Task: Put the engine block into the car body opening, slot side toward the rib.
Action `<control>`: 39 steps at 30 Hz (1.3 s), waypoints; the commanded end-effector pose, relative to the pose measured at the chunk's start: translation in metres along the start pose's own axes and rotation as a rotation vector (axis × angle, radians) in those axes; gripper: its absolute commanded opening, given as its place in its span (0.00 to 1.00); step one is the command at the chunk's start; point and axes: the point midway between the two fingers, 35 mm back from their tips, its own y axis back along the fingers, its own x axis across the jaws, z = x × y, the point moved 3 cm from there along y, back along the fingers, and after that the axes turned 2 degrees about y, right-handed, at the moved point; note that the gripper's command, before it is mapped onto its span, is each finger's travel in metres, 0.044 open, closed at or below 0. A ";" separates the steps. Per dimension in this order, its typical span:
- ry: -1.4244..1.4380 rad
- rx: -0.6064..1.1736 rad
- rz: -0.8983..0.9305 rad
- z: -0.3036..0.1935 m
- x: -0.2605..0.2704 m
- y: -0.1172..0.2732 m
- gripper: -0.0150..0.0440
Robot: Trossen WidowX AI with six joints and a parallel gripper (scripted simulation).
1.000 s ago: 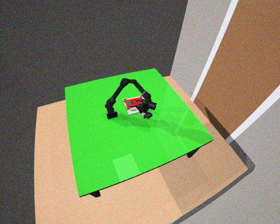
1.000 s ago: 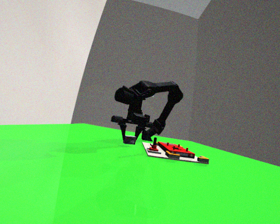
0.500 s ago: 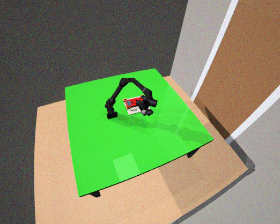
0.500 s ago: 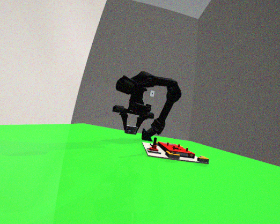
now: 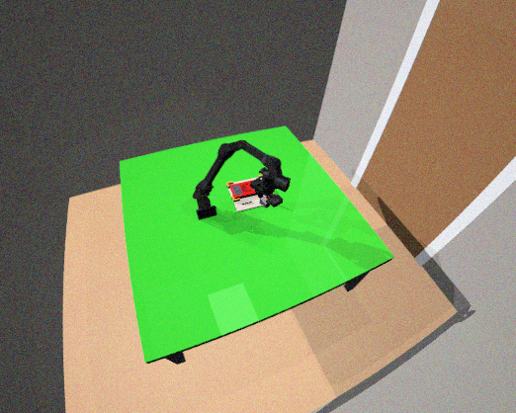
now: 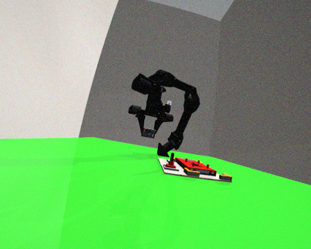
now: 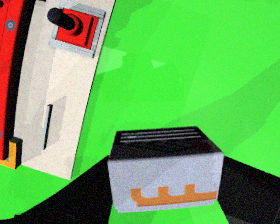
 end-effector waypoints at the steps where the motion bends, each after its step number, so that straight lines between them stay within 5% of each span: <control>1: 0.004 -0.004 -0.011 -0.002 0.003 0.018 0.25; 22: 0.004 -0.059 -0.012 -0.008 0.003 0.010 0.25; 39: 0.001 -0.578 -0.026 -0.040 0.002 -0.003 0.25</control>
